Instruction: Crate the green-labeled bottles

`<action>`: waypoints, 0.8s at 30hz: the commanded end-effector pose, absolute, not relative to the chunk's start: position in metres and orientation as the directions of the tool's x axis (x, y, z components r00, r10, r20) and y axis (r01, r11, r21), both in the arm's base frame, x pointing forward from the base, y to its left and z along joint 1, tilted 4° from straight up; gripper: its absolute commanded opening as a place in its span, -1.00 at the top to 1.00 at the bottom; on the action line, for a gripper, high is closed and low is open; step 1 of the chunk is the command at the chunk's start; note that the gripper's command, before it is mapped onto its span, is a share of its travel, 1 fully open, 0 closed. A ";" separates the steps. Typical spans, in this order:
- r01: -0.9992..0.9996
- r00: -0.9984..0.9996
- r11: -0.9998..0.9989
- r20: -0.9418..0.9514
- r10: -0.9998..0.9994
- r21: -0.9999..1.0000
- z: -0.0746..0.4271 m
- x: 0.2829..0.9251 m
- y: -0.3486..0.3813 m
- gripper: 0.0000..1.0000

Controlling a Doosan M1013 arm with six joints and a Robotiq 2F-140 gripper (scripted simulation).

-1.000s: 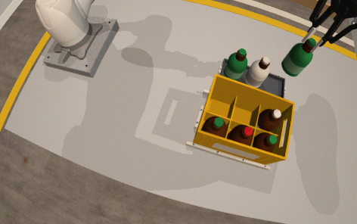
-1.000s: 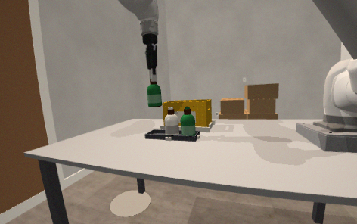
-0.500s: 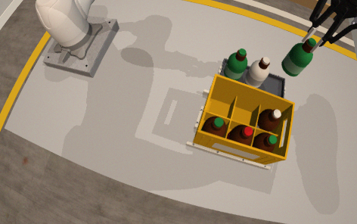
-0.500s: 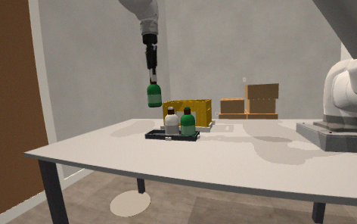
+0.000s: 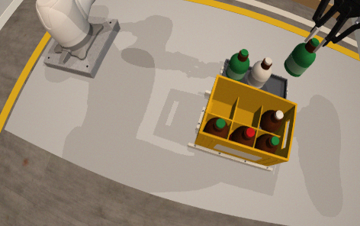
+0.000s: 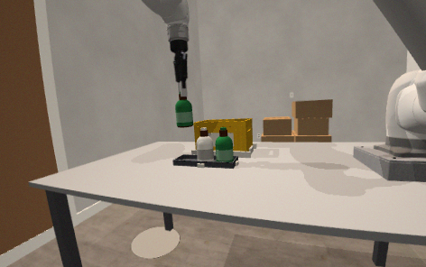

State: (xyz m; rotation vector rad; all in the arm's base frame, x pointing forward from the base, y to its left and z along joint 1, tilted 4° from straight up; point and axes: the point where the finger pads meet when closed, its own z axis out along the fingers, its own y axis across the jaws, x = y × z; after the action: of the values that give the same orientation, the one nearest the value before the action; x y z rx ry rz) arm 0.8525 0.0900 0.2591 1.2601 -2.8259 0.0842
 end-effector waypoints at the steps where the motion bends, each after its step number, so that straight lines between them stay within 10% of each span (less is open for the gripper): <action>1: -0.742 -0.670 0.670 0.057 -0.740 -0.029 0.267 0.852 0.094 1.00; 24: -0.742 -0.670 0.670 0.057 -0.740 -0.029 0.284 0.852 0.096 1.00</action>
State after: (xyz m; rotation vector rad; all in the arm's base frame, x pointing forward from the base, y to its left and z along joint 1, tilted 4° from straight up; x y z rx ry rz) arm 0.8528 0.0914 0.2784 1.2596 -2.8264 0.0850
